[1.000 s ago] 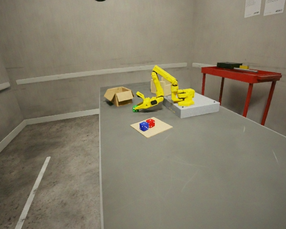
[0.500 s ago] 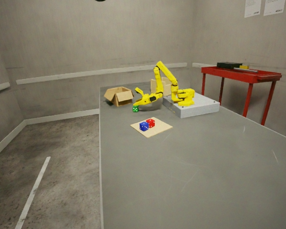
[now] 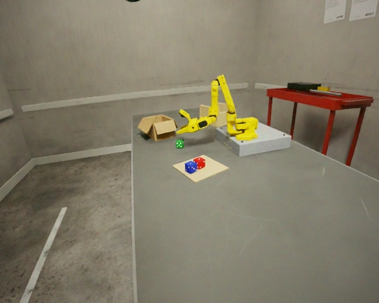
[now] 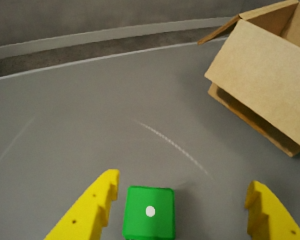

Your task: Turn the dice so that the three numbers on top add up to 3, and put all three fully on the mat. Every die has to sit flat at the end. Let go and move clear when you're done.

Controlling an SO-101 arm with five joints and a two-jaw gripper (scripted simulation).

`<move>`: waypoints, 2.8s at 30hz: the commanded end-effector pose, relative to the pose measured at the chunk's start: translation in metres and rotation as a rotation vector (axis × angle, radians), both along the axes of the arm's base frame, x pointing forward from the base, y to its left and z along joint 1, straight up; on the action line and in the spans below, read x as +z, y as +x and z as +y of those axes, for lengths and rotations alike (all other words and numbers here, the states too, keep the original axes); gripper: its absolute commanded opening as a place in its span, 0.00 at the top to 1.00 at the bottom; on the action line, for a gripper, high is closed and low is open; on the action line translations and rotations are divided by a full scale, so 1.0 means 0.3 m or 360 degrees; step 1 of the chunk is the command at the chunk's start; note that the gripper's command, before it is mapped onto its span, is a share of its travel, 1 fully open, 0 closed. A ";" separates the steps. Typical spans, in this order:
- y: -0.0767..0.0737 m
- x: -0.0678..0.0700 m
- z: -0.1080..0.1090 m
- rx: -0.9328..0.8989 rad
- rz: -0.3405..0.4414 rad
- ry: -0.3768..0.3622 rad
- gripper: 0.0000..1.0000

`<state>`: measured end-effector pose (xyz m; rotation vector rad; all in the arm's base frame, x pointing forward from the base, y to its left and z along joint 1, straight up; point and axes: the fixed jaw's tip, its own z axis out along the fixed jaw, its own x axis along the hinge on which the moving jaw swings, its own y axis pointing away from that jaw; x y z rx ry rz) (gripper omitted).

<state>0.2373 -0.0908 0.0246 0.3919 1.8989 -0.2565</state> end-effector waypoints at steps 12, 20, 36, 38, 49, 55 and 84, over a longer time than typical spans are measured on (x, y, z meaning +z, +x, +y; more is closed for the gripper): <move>-0.008 0.001 -0.004 -0.0008 0.0021 -0.0005 0.64; -0.008 0.002 -0.004 -0.0008 0.0019 -0.0006 0.64; 0.045 0.218 -0.027 -0.0010 -0.0391 -0.0180 0.65; 0.049 0.267 -0.029 -0.0010 -0.0479 -0.0217 0.65; 0.047 0.394 -0.028 -0.0011 -0.0712 -0.0315 0.65; 0.047 0.394 -0.028 -0.0011 -0.0711 -0.0315 0.65; 0.160 0.341 -0.066 -0.0001 -0.0357 -0.0137 0.65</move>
